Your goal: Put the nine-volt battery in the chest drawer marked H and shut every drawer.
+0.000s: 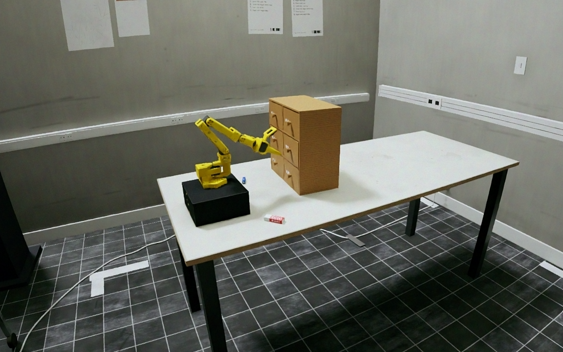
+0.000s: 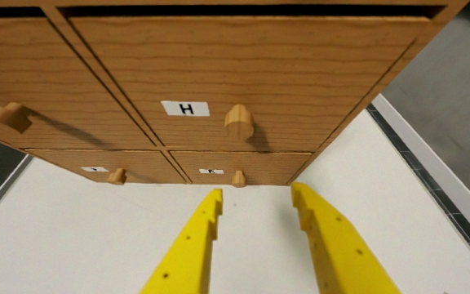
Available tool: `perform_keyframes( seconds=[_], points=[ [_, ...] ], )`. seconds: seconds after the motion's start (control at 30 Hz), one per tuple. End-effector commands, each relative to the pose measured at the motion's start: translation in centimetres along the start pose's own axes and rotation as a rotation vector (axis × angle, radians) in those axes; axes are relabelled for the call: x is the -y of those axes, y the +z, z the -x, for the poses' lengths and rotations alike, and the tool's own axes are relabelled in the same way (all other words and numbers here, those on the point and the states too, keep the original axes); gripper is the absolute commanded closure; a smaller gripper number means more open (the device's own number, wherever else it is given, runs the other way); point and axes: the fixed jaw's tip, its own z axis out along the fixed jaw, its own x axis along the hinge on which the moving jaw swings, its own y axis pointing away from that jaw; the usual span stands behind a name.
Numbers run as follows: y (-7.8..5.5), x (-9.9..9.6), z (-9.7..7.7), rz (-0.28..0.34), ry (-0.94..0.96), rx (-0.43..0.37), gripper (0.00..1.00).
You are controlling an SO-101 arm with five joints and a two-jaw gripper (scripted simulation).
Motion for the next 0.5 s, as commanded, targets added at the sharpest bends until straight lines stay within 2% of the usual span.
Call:
perform_keyframes(
  seconds=[0.0,0.23,0.47],
  points=[
    [-0.4,-0.2,-0.2,0.007,-0.011,-0.002,0.79],
    [-0.4,-0.2,-0.2,0.007,-0.011,-0.002,0.79],
    [-1.1,-0.1,-1.4,0.006,-0.014,-0.108,0.79]
  ],
)
